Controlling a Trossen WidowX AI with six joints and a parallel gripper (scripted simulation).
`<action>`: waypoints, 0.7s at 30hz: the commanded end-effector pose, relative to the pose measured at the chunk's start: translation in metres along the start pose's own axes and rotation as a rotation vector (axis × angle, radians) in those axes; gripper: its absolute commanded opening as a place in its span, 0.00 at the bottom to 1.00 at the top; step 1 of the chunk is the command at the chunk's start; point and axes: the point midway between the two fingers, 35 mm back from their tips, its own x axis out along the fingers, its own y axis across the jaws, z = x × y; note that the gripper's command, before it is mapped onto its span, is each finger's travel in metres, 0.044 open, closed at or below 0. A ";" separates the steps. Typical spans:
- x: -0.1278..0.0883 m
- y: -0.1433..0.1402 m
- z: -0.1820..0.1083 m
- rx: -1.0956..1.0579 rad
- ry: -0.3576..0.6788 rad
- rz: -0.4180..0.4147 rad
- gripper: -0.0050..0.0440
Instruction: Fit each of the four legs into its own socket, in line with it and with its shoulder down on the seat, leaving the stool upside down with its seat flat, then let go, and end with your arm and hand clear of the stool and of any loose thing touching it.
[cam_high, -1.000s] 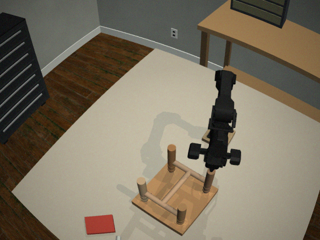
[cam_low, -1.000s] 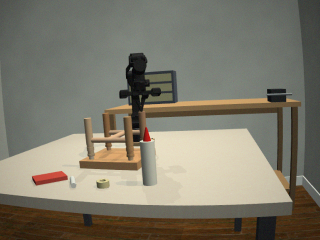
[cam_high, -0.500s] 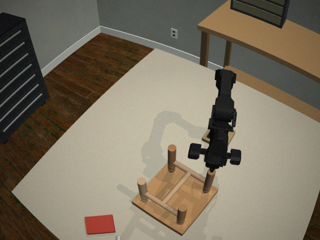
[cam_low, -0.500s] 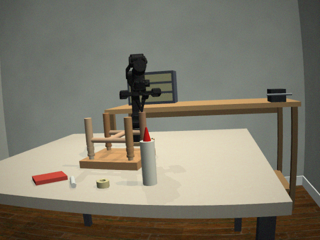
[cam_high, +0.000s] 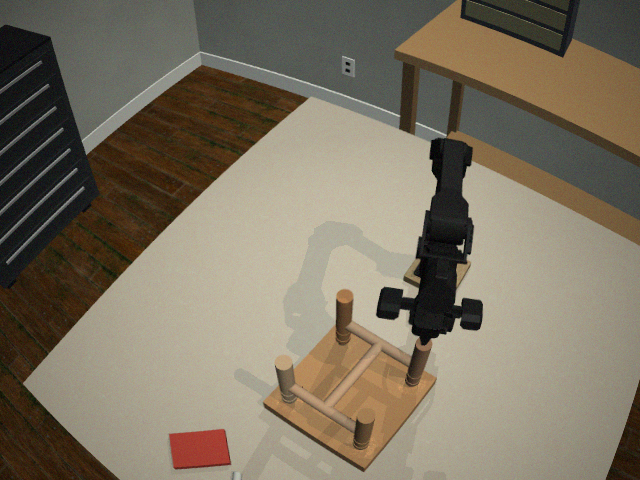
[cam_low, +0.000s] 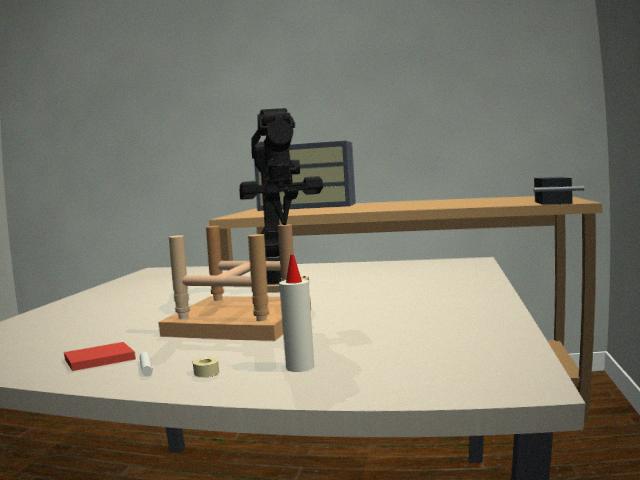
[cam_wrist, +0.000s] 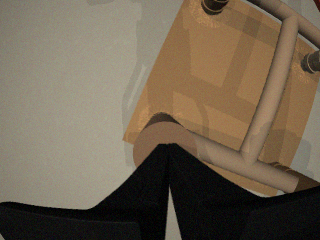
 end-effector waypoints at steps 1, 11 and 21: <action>-0.002 -0.002 0.000 0.005 0.020 -0.006 0.10; -0.014 -0.001 0.005 0.004 0.011 -0.005 0.10; -0.029 -0.001 0.009 0.002 0.000 -0.003 0.10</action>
